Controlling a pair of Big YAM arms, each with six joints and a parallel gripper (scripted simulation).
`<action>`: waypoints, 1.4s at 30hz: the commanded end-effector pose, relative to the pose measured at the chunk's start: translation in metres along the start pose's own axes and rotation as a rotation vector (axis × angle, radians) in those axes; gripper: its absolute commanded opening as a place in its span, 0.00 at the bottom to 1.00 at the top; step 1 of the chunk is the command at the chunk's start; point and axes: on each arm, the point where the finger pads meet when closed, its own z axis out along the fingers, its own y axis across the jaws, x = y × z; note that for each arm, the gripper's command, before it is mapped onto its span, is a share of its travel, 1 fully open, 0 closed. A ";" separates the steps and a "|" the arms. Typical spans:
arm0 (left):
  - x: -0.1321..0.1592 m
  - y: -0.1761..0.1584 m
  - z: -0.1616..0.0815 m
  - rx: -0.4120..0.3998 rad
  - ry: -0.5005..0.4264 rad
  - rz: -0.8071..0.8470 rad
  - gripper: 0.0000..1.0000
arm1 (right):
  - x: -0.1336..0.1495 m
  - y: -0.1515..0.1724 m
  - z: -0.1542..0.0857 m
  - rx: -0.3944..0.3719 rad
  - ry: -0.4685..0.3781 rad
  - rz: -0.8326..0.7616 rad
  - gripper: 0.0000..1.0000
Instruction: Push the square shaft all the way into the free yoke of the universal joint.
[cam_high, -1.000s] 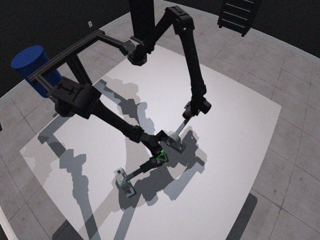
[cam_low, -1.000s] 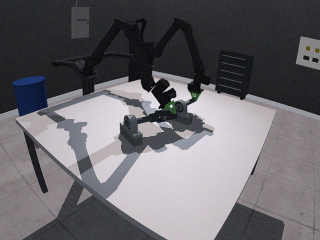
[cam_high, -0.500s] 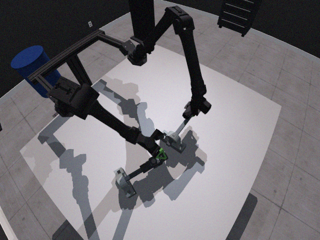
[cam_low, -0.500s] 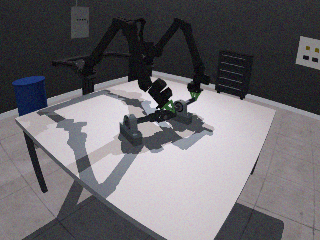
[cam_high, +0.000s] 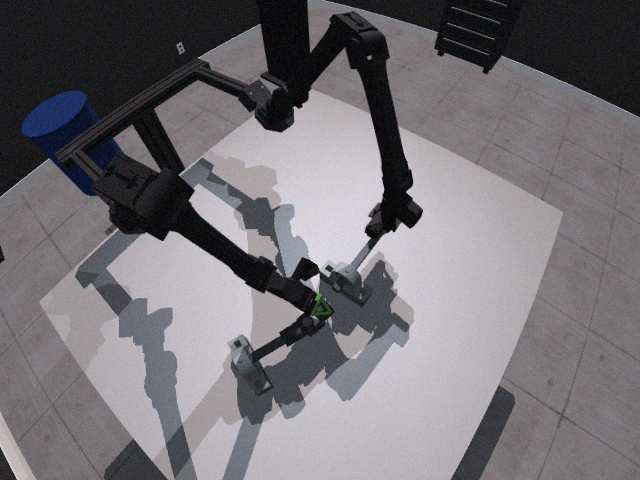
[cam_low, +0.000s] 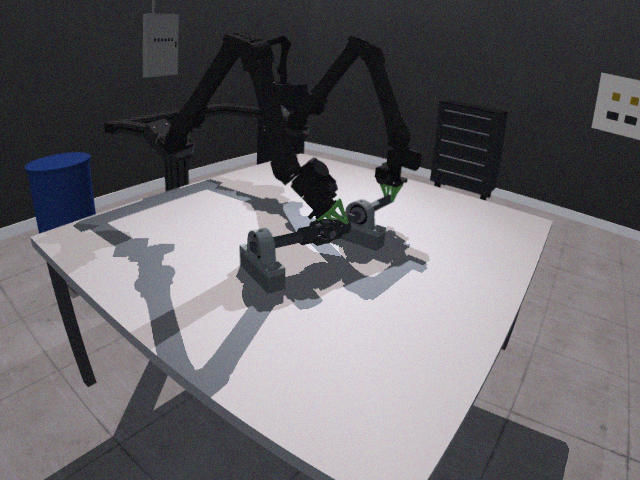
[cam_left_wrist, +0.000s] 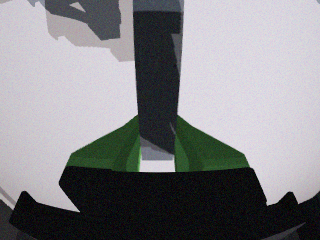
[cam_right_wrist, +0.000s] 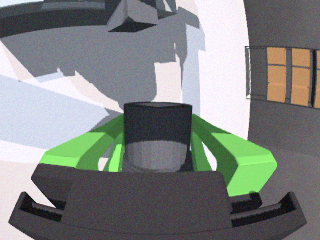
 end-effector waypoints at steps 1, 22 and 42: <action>-0.001 0.007 -0.006 -0.020 -0.005 -0.001 0.19 | 0.010 -0.013 -0.012 0.007 -0.005 -0.042 0.47; -0.001 0.007 -0.006 -0.020 -0.005 -0.001 0.19 | 0.007 -0.010 -0.018 -0.017 -0.106 -0.136 0.47; -0.026 0.008 0.000 -0.012 -0.007 0.001 0.19 | 0.006 -0.015 -0.020 0.005 -0.132 -0.095 0.47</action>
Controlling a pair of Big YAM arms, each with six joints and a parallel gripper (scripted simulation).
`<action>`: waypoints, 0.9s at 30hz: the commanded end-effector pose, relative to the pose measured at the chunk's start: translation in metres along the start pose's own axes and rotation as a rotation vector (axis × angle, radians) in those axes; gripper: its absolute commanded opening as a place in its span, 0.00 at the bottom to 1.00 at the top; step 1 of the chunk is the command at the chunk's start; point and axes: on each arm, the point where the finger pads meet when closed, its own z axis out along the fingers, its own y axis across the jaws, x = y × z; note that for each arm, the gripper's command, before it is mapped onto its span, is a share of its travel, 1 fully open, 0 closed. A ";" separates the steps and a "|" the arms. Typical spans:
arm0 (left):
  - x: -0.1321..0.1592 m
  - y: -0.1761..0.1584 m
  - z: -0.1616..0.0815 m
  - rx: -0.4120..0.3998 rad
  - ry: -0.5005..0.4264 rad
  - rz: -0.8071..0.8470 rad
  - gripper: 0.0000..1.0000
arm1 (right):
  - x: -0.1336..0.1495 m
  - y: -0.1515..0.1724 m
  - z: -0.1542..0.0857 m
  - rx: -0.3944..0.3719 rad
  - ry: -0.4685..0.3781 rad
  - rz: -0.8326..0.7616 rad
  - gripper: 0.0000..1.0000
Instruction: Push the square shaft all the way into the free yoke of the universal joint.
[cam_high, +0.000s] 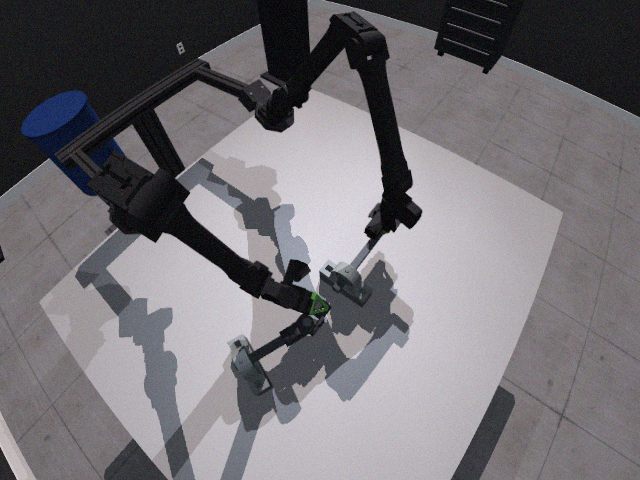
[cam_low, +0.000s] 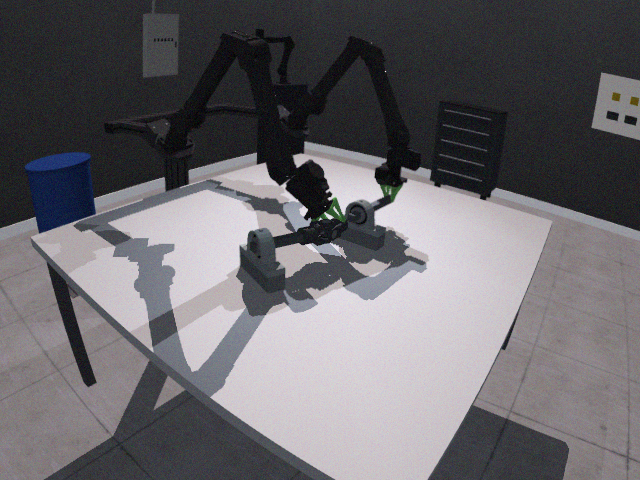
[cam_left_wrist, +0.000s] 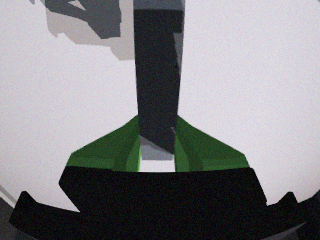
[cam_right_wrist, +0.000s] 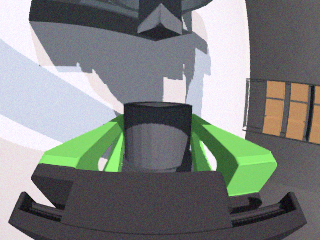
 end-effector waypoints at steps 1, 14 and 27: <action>-0.027 0.007 -0.001 -0.008 -0.024 0.006 0.19 | 0.010 -0.022 -0.012 0.051 0.015 0.020 0.47; -0.040 0.006 -0.001 -0.006 -0.023 0.006 0.19 | 0.003 -0.013 -0.005 0.028 0.005 0.011 0.47; -0.051 0.006 -0.001 -0.006 -0.023 0.006 0.19 | 0.003 -0.013 -0.005 0.028 0.005 0.011 0.47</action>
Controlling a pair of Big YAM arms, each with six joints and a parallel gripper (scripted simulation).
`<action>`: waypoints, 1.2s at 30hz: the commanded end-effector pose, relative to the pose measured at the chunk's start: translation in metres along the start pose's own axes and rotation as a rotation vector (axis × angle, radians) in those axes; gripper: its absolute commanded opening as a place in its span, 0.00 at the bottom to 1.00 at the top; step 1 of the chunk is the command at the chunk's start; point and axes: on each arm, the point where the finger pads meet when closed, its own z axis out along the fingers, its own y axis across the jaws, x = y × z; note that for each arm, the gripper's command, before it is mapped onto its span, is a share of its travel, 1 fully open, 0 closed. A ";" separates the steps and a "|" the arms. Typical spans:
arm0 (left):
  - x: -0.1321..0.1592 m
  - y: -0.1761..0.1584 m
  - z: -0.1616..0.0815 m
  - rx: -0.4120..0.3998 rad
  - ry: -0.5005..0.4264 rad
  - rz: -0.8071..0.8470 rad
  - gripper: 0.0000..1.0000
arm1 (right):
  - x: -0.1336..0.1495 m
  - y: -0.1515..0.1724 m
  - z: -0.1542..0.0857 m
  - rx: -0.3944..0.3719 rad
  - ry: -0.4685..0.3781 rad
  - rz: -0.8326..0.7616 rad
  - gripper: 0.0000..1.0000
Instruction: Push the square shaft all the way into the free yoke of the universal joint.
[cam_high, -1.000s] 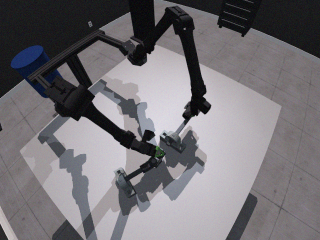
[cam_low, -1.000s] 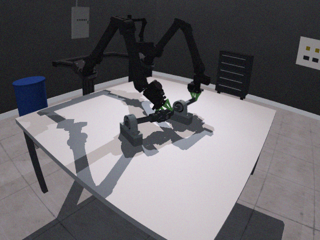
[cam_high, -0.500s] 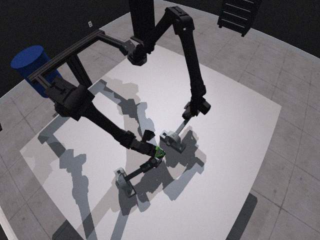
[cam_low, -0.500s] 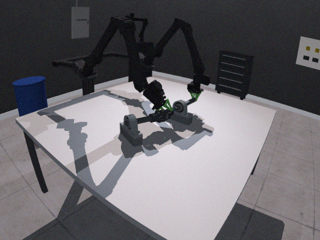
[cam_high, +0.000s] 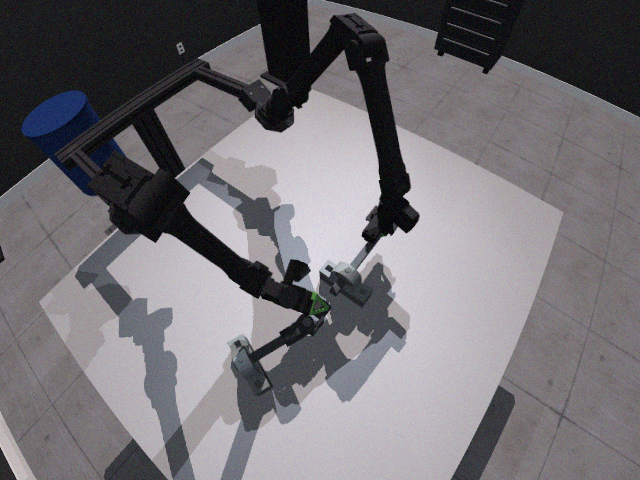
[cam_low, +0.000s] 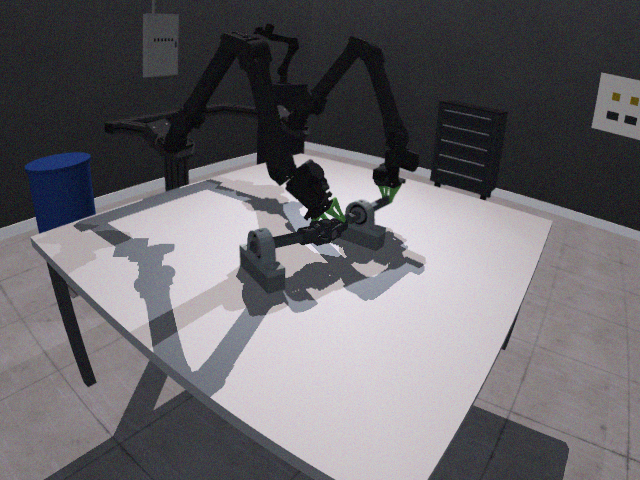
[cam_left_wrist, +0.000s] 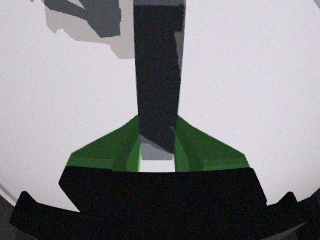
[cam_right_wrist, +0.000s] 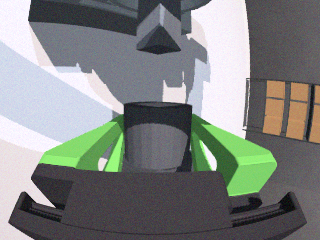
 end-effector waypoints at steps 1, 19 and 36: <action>-0.039 0.006 -0.002 -0.006 -0.038 0.008 0.19 | 0.003 -0.012 -0.005 0.027 0.005 0.008 0.47; -0.055 0.006 -0.002 -0.007 -0.038 0.008 0.19 | 0.003 -0.012 -0.005 0.027 0.005 0.008 0.47; -0.069 0.006 -0.003 -0.009 -0.039 0.008 0.19 | 0.003 -0.012 -0.005 0.027 0.005 0.008 0.47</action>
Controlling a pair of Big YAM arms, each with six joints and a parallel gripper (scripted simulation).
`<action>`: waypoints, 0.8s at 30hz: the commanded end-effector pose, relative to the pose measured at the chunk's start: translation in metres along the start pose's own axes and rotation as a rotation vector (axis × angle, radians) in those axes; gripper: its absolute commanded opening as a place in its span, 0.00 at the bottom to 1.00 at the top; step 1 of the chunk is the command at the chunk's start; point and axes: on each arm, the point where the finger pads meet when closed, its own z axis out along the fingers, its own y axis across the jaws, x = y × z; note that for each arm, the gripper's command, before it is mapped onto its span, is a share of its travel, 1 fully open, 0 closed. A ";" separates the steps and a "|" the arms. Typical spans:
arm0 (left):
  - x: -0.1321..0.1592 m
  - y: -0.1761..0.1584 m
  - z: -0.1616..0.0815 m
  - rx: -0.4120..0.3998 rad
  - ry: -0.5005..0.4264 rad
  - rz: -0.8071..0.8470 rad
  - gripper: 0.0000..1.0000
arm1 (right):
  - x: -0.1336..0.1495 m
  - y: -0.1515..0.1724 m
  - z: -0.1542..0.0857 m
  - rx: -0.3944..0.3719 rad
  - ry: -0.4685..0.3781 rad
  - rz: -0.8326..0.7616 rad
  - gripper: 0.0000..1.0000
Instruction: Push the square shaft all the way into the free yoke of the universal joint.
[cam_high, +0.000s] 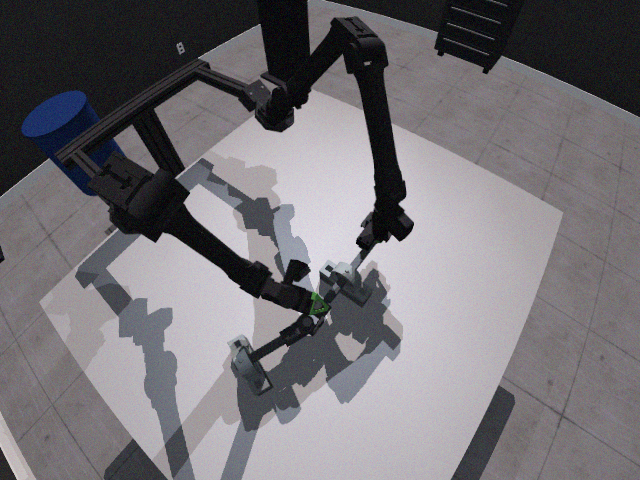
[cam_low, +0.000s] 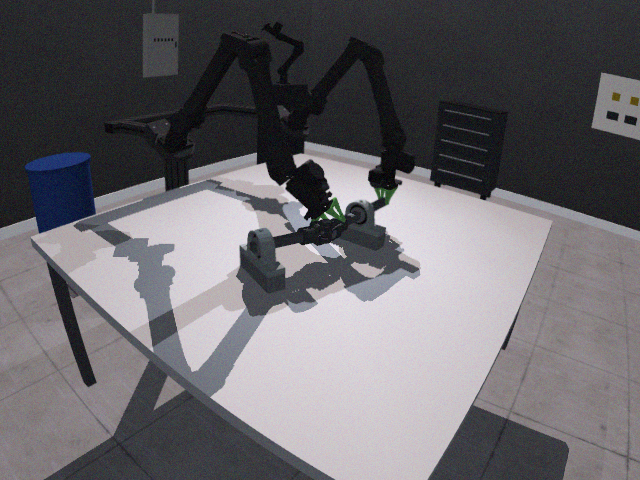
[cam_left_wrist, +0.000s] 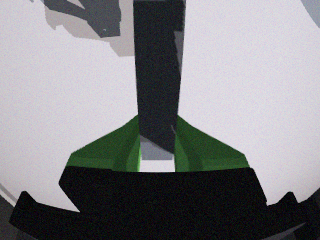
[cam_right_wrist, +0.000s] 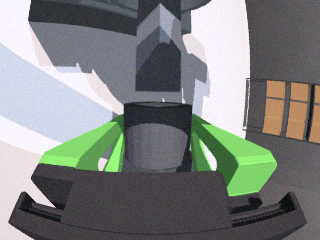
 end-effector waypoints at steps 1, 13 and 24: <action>-0.039 0.006 -0.002 -0.010 -0.039 0.007 0.19 | 0.003 -0.012 -0.005 0.027 0.005 0.008 0.47; 0.002 0.014 -0.015 -0.042 -0.036 -0.001 0.19 | 0.003 -0.012 -0.005 0.027 0.005 0.008 0.47; -0.005 0.015 -0.017 -0.076 -0.041 0.009 0.19 | 0.003 -0.012 -0.005 0.027 0.005 0.008 0.47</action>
